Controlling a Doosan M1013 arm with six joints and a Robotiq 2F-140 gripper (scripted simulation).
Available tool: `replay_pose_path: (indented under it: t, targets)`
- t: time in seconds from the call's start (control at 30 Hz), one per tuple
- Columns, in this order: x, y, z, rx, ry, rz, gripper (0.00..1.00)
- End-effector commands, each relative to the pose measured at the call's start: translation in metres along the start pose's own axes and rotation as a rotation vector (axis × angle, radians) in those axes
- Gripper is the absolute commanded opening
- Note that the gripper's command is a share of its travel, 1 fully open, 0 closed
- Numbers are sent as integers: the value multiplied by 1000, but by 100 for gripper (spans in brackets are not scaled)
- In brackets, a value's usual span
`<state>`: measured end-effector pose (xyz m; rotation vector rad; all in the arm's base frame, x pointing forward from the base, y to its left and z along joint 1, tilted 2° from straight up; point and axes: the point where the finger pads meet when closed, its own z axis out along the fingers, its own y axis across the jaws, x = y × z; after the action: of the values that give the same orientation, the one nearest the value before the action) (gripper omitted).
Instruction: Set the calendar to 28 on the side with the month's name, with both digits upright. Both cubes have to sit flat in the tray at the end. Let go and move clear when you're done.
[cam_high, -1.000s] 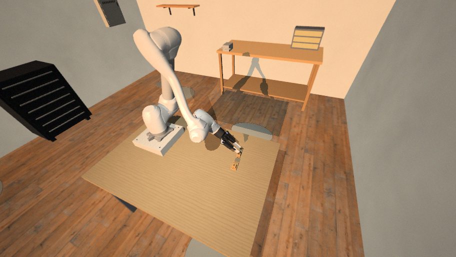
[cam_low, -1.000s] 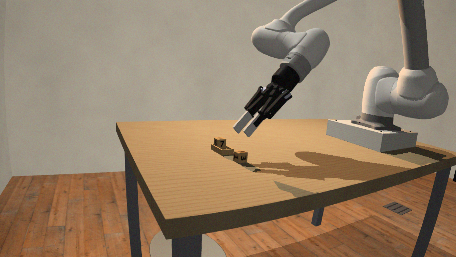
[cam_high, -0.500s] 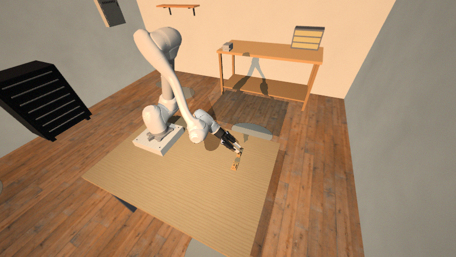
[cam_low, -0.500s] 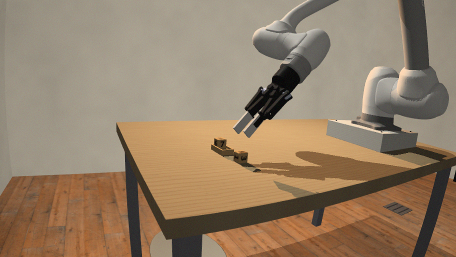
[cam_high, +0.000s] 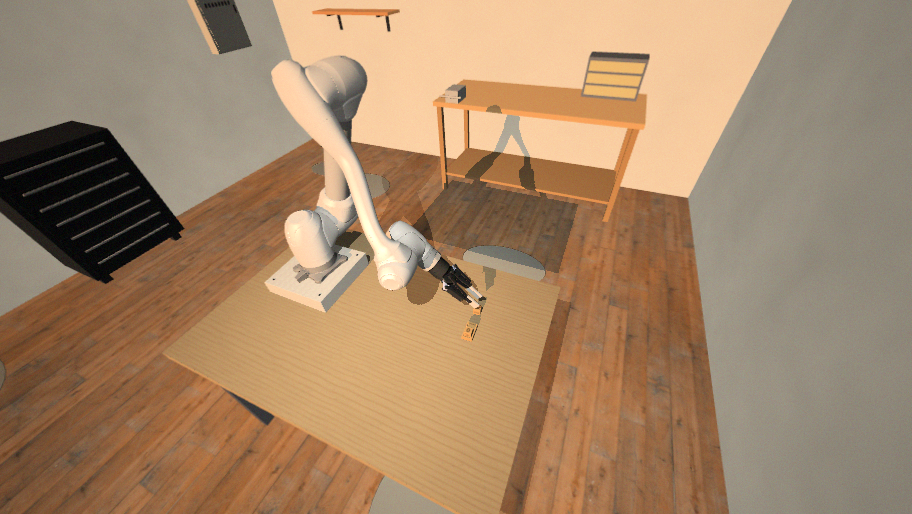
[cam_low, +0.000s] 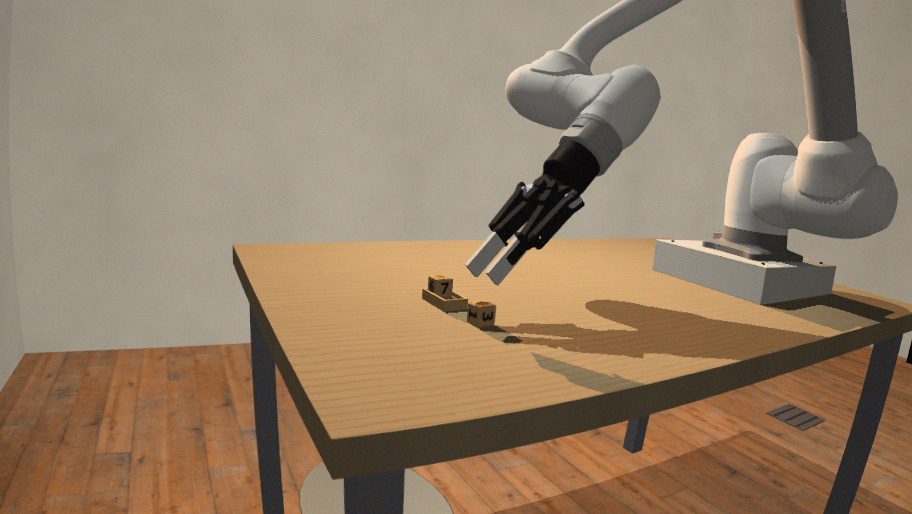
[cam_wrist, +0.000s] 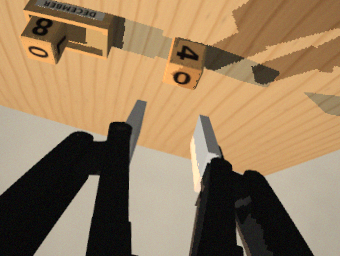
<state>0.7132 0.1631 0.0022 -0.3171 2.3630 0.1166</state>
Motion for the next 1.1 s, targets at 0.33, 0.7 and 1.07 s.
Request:
replay_pose_path:
  t: [0.33,0.7,1.07]
  targets:
    - [20,2,15,-1,4,-3,35]
    - [32,2,27,-1,4,-3,35]
    - [42,1,36,-1,4,-3,35]
